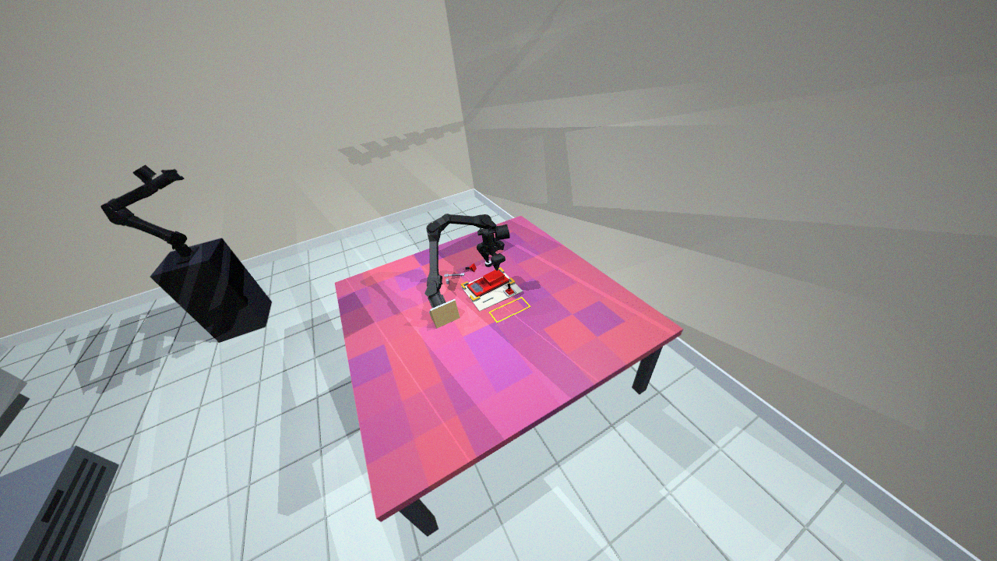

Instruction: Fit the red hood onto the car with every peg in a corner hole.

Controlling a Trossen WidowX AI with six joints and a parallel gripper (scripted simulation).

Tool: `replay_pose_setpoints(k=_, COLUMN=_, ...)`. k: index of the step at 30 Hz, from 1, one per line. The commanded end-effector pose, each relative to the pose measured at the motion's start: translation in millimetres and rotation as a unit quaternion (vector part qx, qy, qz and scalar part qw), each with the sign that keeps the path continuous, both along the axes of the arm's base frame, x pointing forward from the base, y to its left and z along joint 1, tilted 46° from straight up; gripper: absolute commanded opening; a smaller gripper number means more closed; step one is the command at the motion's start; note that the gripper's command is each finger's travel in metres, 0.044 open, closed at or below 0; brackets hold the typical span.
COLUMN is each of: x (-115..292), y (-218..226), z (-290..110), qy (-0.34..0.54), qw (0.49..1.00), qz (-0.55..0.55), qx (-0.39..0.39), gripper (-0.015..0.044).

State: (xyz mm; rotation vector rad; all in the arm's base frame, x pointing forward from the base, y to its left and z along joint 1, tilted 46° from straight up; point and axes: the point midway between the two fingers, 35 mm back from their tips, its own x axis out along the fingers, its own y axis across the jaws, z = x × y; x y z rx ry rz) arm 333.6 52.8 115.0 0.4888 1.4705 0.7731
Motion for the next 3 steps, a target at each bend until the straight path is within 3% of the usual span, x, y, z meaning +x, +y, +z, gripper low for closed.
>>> replay_pose_setpoints(k=1, x=-0.4, y=-0.7, z=-0.9, qy=-0.001, qw=1.0, qz=0.003, qx=-0.003, gripper=0.044)
replay_pose_setpoints(k=3, x=-0.4, y=-0.7, z=-0.9, qy=-0.001, qw=1.0, qz=0.003, qx=-0.003, gripper=0.044)
